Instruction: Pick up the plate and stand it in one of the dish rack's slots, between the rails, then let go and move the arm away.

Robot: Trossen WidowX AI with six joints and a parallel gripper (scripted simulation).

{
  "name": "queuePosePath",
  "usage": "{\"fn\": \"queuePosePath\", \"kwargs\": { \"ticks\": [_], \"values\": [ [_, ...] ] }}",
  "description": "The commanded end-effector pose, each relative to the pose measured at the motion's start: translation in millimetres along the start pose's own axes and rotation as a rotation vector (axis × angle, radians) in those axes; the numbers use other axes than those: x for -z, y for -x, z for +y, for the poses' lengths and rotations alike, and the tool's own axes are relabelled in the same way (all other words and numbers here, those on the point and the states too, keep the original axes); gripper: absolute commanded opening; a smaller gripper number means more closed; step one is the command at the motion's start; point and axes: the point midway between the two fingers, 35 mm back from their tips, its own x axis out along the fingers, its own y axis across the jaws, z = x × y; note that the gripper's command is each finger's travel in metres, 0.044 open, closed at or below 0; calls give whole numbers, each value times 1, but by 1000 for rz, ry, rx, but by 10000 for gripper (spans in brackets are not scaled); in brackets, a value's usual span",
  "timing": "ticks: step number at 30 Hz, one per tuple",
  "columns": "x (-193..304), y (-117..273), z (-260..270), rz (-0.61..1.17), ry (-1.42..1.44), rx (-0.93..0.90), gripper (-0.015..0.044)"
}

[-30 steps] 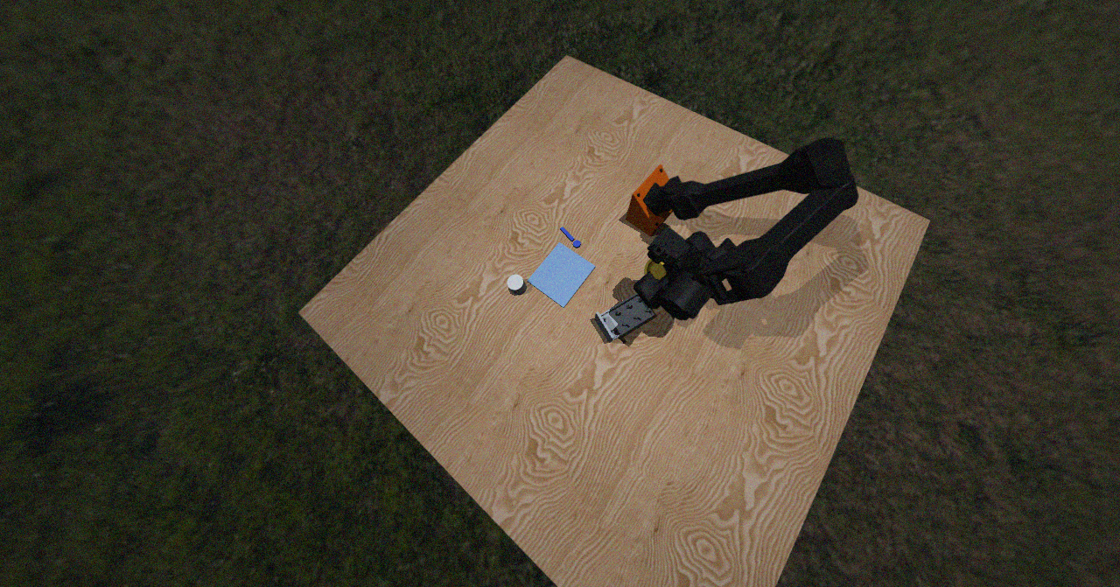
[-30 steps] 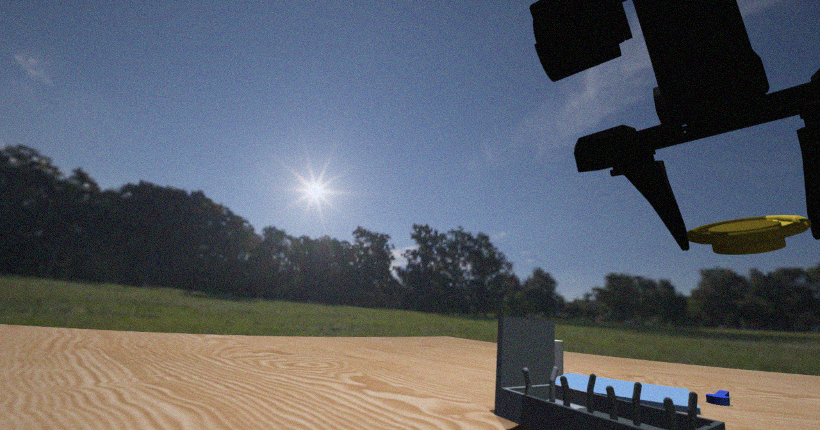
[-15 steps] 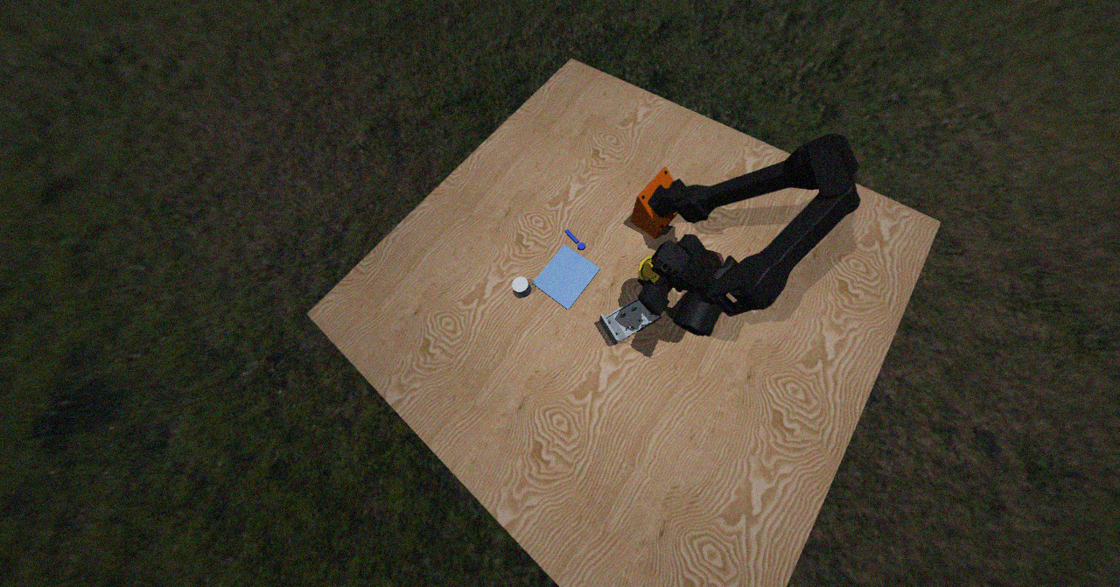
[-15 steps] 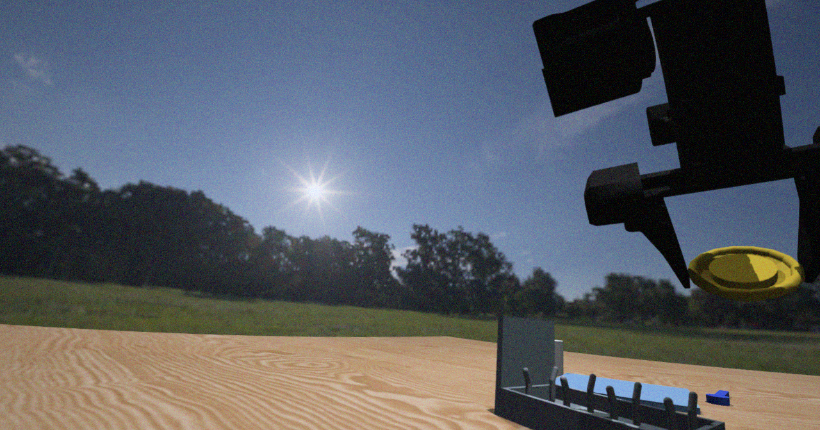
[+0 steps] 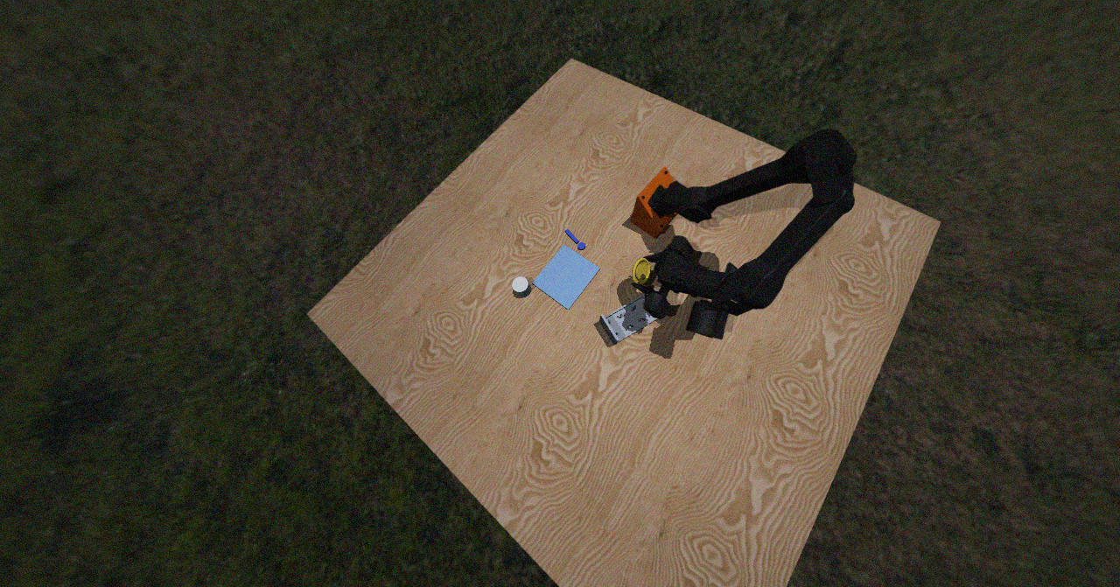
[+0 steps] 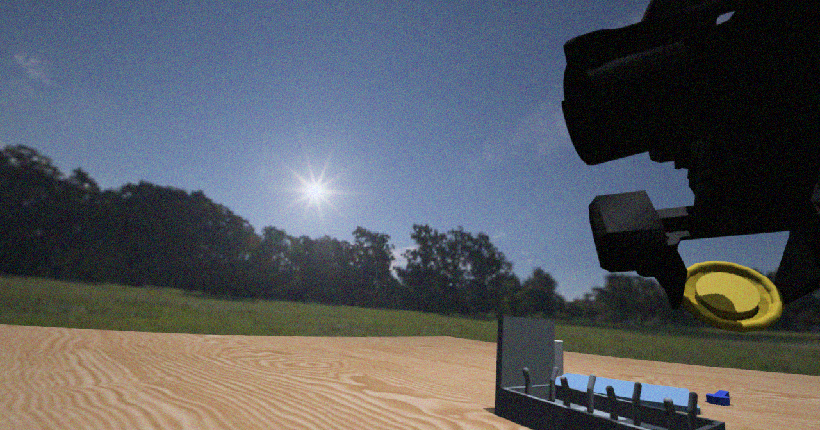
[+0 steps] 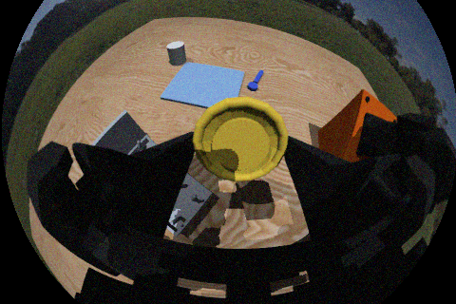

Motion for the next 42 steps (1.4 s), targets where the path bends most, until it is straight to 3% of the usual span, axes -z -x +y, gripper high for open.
{"fn": "queuePosePath", "kwargs": {
  "ticks": [1, 20, 42],
  "values": [
    [3, -5, 1, -71, 41, -45, 0],
    [20, -9, 10, -330, 192, -318, 0],
    [42, 17, 13, -563, 254, -766, 0]
  ]
}}
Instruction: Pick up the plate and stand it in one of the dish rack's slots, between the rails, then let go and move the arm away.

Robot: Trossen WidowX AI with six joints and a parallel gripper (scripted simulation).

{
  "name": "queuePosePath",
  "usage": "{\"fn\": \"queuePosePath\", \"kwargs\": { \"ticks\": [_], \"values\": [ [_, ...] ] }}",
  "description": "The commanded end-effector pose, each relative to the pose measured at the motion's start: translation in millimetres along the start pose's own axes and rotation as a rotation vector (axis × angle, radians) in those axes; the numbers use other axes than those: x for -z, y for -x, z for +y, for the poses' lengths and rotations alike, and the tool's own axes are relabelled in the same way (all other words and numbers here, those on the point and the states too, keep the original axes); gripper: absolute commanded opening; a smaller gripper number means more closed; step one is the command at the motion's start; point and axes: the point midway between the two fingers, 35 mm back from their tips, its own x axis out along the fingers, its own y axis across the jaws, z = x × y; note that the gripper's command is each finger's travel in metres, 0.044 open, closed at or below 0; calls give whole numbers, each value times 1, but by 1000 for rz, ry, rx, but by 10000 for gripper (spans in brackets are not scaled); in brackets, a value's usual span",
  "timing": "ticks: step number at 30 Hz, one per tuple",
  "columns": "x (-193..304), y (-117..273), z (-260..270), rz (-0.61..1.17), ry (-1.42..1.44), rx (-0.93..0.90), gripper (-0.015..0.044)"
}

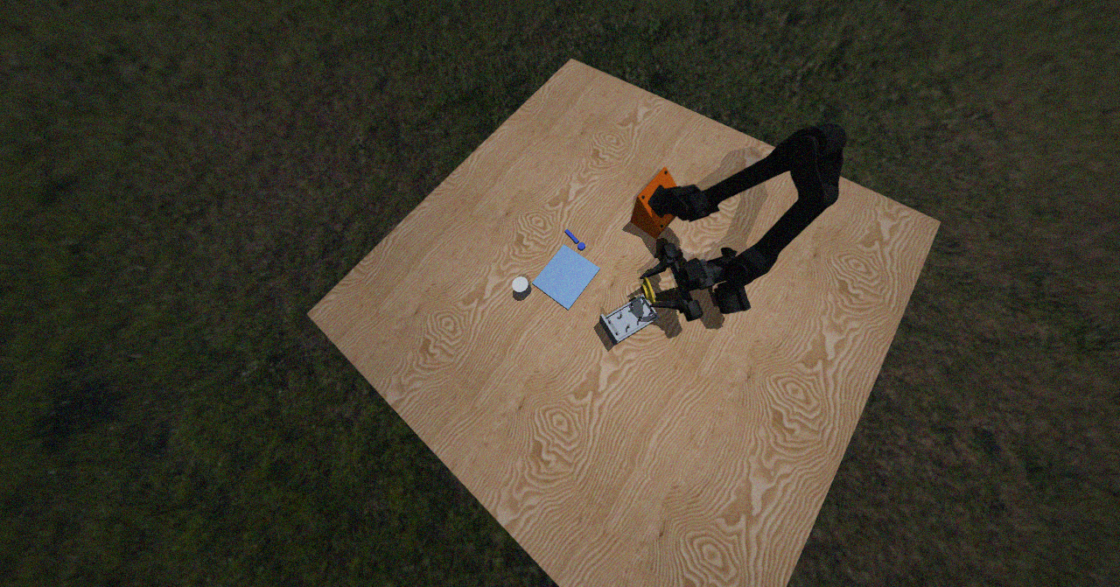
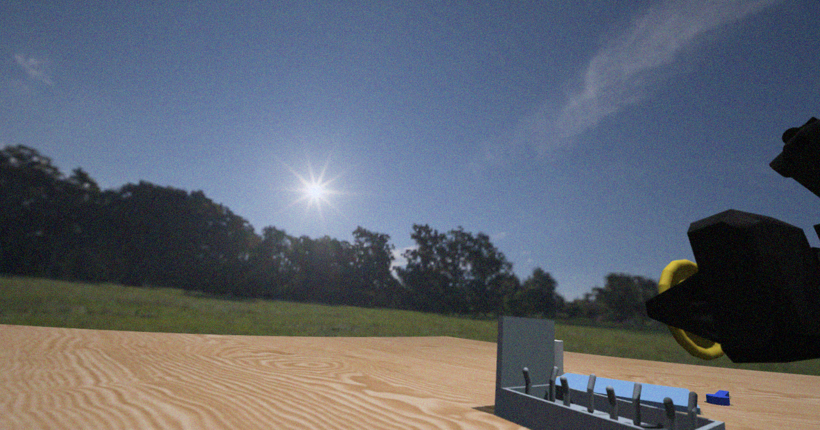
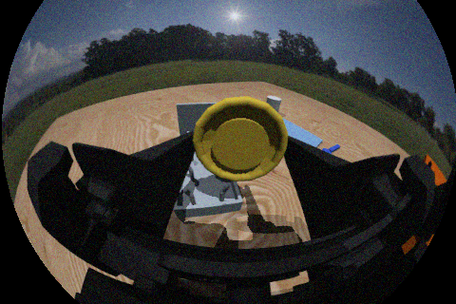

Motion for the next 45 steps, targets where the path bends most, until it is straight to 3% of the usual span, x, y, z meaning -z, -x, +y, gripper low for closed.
{"fn": "queuePosePath", "kwargs": {
  "ticks": [1, 10, 45],
  "values": [
    [0, 7, 3, -50, -7, -88, 0],
    [-1, 25, 9, -133, -37, -259, 0],
    [26, -5, 21, -127, -51, -265, 0]
  ]
}}
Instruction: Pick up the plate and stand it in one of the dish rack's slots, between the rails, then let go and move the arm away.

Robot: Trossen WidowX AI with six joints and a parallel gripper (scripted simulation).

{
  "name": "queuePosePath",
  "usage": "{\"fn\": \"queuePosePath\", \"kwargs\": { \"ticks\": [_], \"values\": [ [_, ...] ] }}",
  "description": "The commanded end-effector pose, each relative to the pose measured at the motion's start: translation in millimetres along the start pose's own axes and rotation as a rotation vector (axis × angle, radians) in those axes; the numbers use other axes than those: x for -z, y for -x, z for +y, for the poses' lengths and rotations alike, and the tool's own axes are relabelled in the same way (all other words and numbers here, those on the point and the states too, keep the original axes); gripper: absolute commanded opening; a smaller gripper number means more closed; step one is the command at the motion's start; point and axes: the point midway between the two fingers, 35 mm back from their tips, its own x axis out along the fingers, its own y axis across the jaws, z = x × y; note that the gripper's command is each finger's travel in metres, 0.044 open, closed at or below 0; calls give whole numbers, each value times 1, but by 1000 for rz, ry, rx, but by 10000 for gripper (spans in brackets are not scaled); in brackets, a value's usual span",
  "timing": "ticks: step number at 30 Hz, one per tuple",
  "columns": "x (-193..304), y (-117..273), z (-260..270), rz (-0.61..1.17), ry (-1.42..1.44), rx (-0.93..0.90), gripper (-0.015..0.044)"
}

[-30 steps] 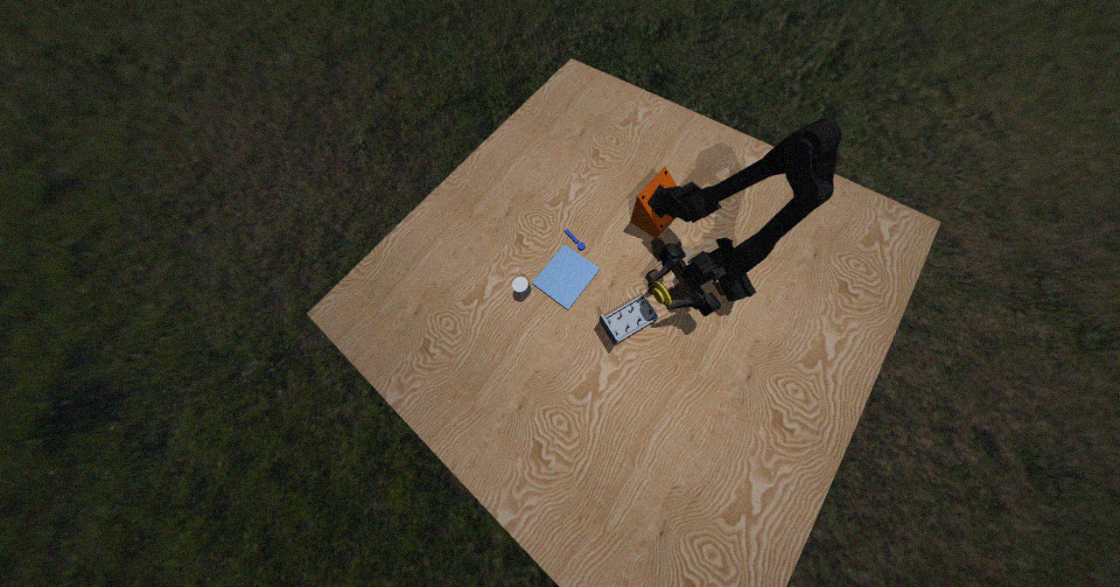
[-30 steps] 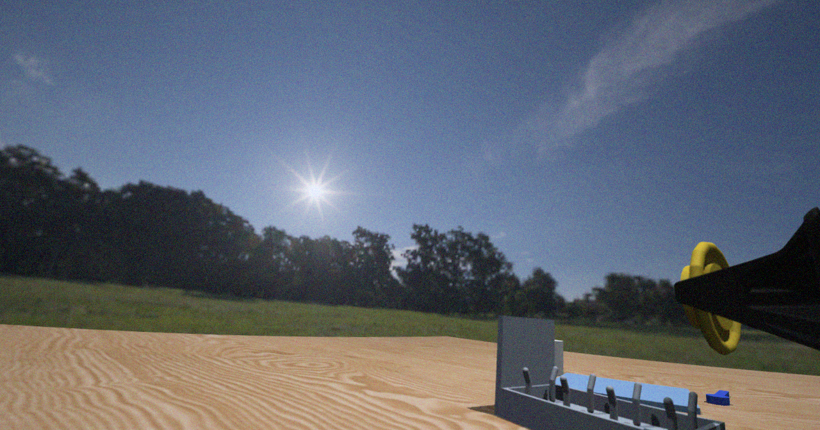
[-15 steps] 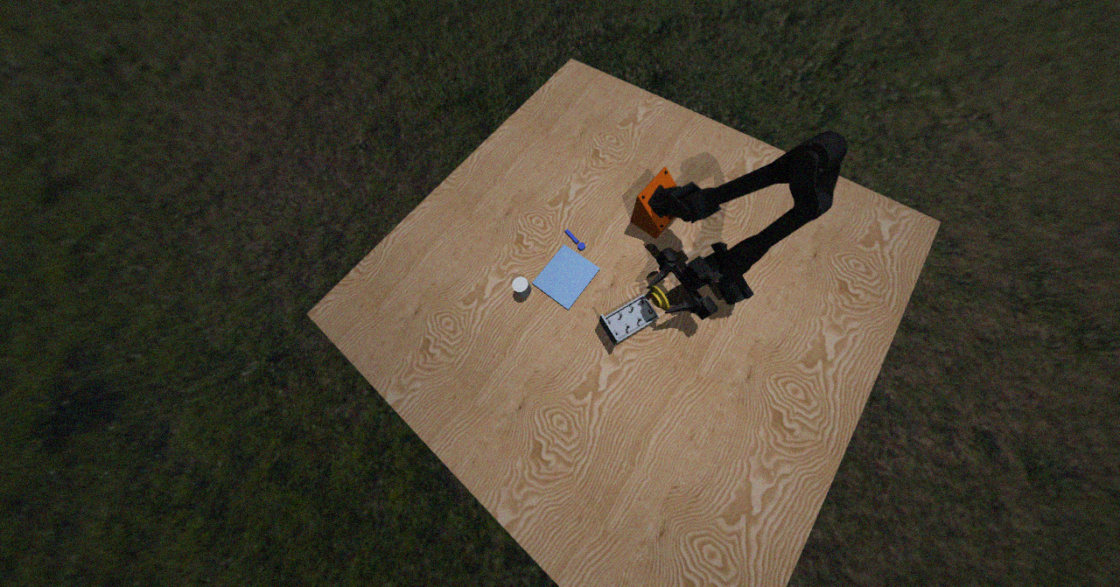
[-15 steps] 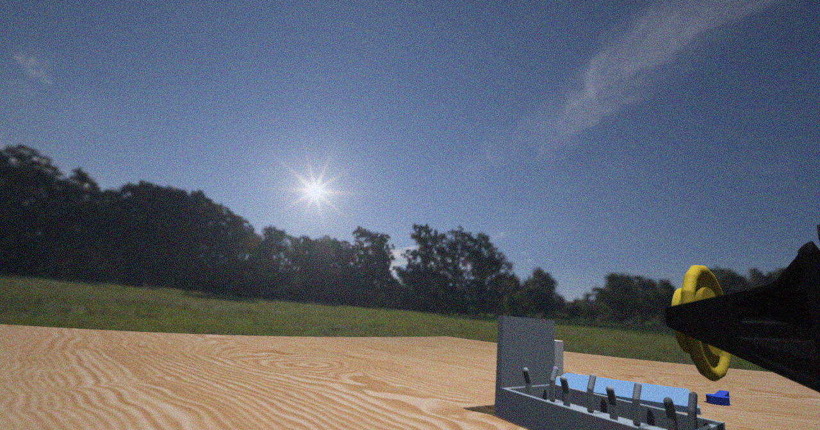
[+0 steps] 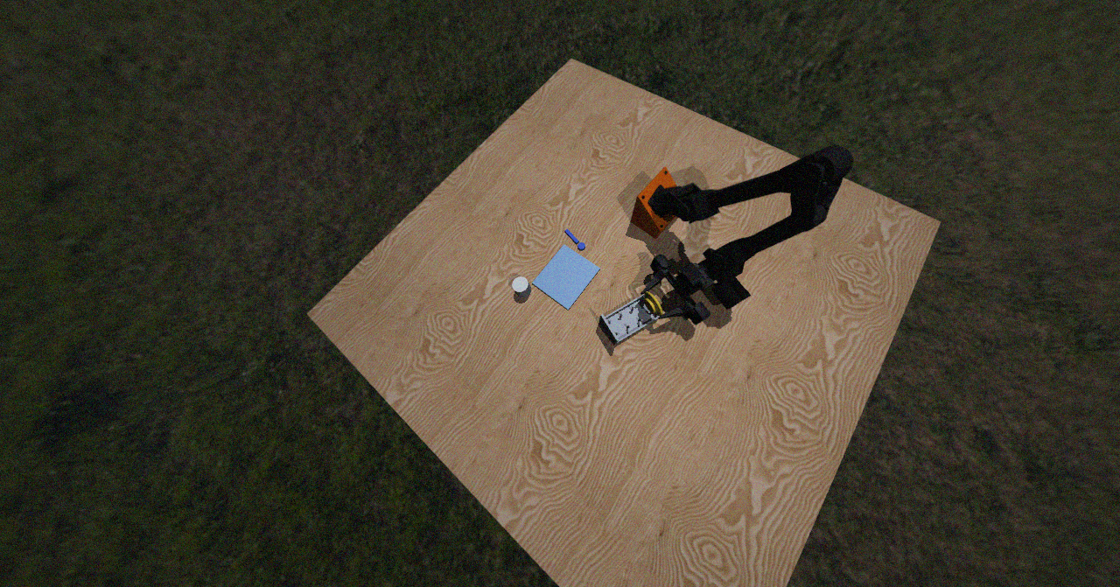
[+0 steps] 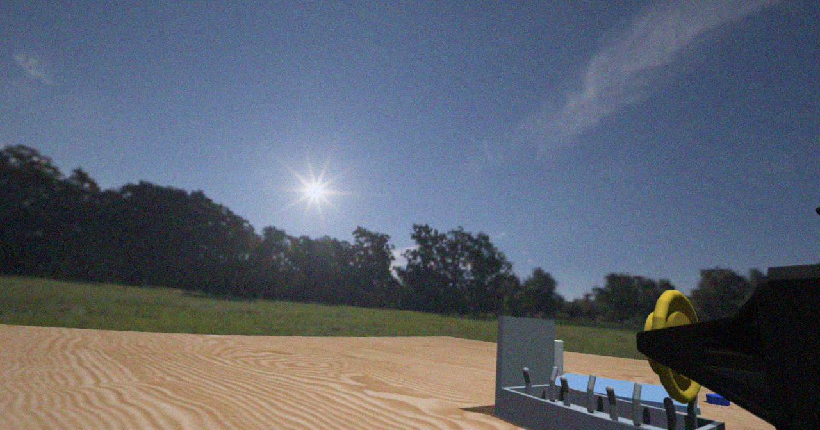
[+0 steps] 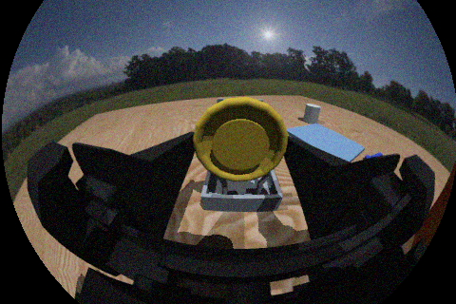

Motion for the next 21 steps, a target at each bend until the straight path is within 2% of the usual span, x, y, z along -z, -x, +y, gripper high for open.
{"fn": "queuePosePath", "kwargs": {
  "ticks": [1, 21],
  "values": [
    [0, -6, -3, -1, 7, 3, 0],
    [10, -21, -4, -2, -12, -4, 0]
  ]
}}
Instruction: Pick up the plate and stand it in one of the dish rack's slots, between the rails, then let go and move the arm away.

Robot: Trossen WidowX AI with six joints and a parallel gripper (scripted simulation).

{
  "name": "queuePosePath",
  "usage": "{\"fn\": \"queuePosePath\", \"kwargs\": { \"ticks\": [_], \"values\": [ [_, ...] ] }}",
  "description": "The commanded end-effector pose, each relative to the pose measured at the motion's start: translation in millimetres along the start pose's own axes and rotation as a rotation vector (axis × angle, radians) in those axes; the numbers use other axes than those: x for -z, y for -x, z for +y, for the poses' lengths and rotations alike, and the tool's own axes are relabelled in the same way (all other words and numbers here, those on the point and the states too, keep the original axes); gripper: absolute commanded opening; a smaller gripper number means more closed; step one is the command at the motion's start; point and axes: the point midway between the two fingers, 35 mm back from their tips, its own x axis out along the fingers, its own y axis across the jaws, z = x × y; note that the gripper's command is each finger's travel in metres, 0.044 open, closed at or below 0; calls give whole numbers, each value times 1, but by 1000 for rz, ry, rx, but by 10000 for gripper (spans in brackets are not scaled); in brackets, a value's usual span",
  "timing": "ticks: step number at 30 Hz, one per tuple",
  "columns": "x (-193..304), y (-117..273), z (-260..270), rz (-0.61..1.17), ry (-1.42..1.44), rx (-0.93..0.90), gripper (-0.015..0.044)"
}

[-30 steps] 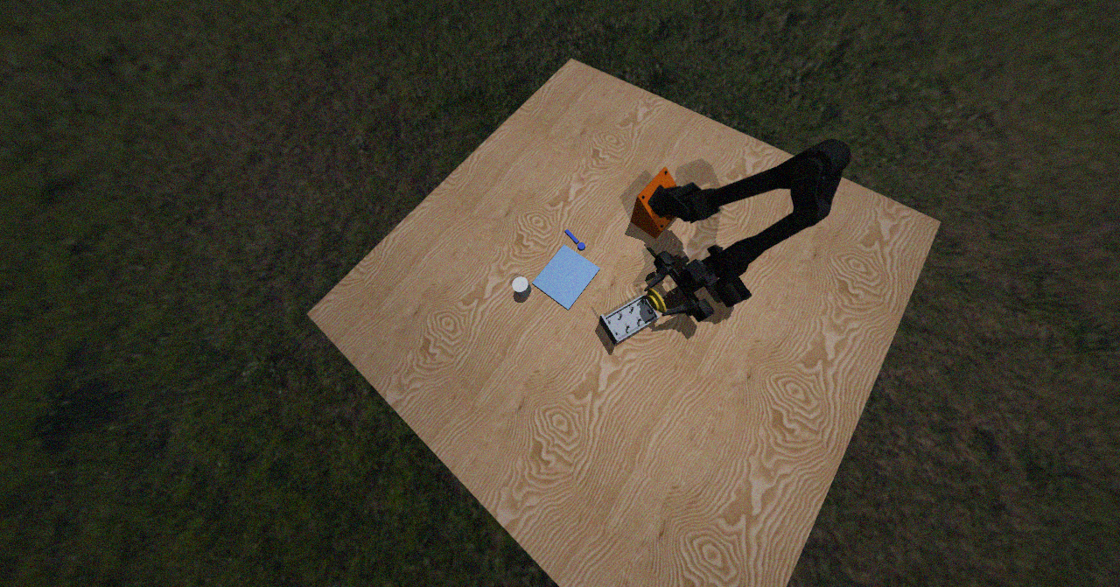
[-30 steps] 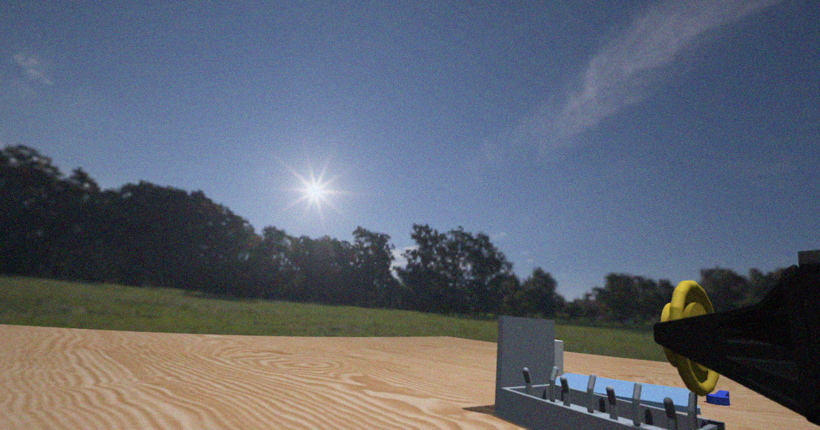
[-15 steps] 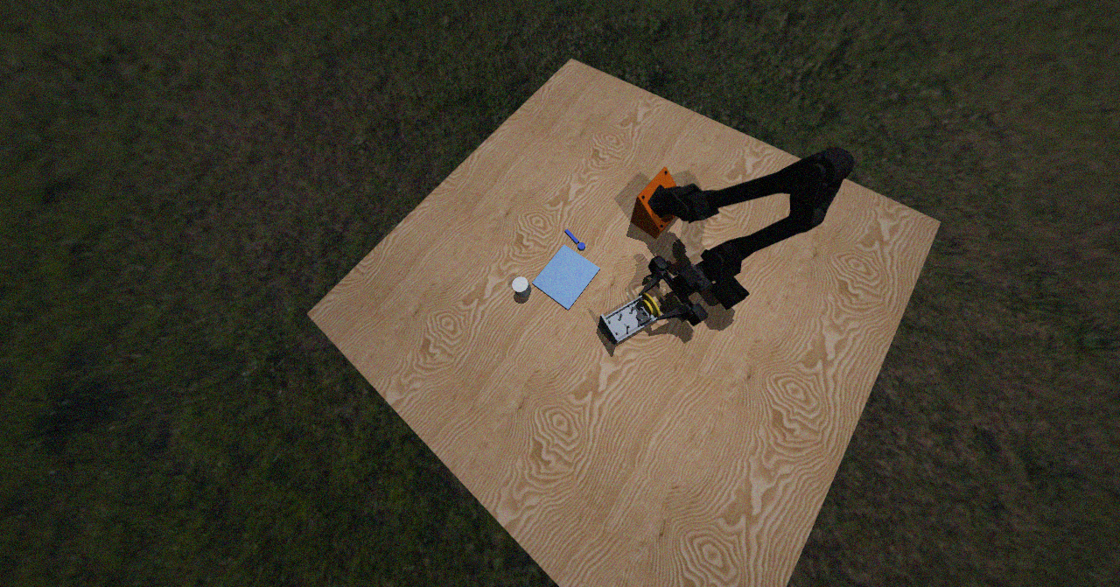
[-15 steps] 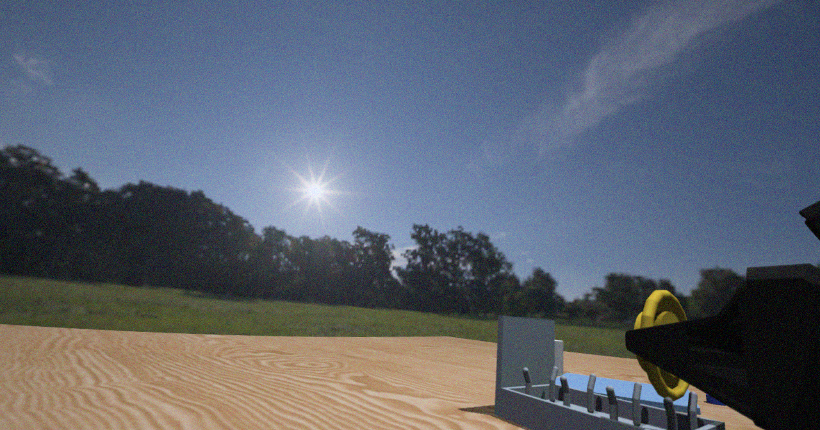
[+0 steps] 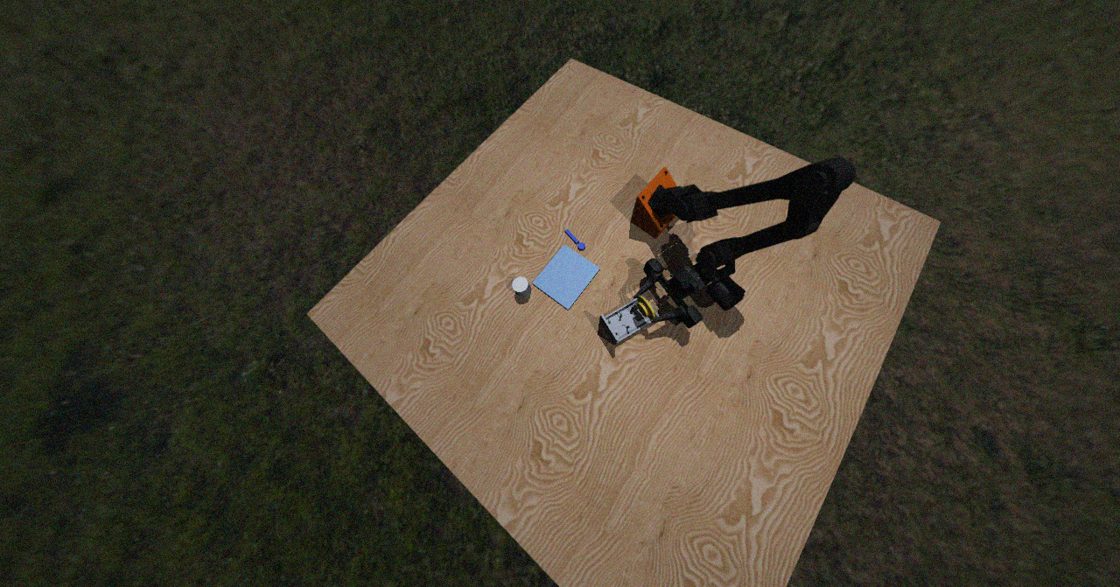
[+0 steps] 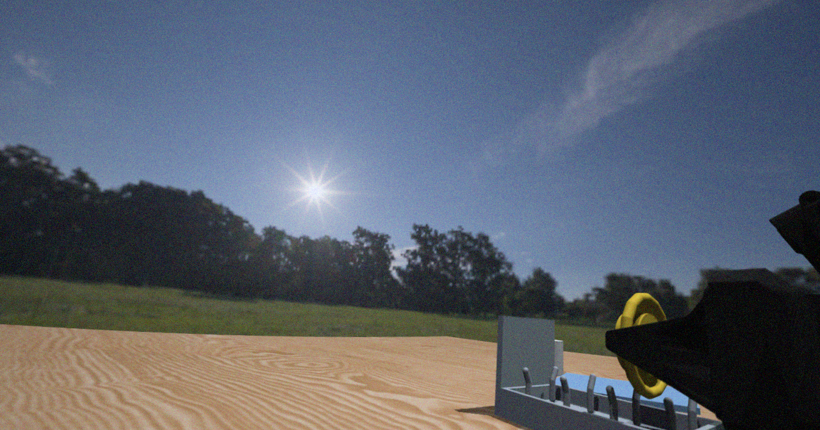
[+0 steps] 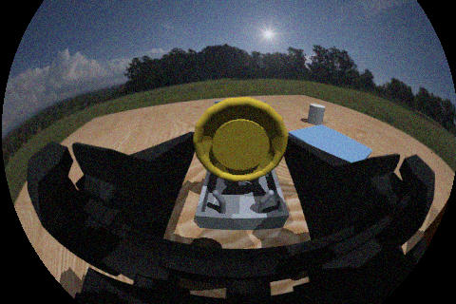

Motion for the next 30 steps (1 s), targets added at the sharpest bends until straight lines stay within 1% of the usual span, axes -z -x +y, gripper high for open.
{"fn": "queuePosePath", "kwargs": {
  "ticks": [1, 17, 30],
  "values": [
    [14, -1, -3, 1, 4, 1, 0],
    [14, -1, -6, 7, 17, 5, 0],
    [14, -1, -5, 6, 10, 4, 341]
  ]
}}
